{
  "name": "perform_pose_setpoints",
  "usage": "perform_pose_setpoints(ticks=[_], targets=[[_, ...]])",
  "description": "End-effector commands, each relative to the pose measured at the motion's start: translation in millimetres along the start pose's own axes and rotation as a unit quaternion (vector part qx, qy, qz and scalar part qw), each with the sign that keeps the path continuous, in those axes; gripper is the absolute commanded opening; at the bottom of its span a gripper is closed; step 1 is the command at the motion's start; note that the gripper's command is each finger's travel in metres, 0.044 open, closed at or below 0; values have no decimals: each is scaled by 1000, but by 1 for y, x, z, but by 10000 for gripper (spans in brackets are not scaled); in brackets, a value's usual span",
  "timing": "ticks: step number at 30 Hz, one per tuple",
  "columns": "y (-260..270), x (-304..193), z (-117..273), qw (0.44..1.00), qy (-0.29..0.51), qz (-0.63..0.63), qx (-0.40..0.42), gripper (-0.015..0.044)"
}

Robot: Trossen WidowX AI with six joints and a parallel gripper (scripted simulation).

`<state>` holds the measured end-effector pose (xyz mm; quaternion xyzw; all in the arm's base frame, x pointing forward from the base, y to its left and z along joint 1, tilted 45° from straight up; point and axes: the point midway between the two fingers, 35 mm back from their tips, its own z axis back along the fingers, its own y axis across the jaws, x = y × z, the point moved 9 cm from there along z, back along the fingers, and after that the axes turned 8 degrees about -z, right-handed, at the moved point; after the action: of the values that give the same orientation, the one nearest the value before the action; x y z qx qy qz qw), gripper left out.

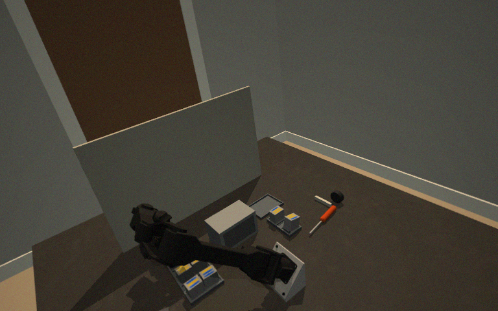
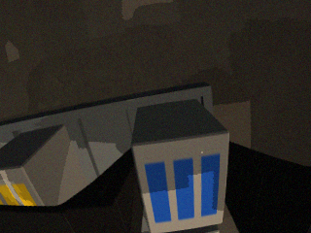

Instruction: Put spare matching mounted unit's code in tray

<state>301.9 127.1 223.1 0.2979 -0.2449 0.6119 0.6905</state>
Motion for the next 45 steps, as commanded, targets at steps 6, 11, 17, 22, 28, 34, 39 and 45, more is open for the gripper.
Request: perform_pose_setpoints(ticks=[6,11,17,22,28,34,39,45], targets=[[0,0,0,1000,0,0,0,0],[0,0,0,1000,0,0,0,0],[-3,0,25,1000,3,0,-1,0],[-3,0,53,1000,4,-1,-1,0],[0,0,78,1000,4,-2,0,0],[0,-1,90,1000,4,-4,-7,0],[3,-1,117,1000,1,-4,-18,0],[3,-3,130,1000,0,-5,-24,0]])
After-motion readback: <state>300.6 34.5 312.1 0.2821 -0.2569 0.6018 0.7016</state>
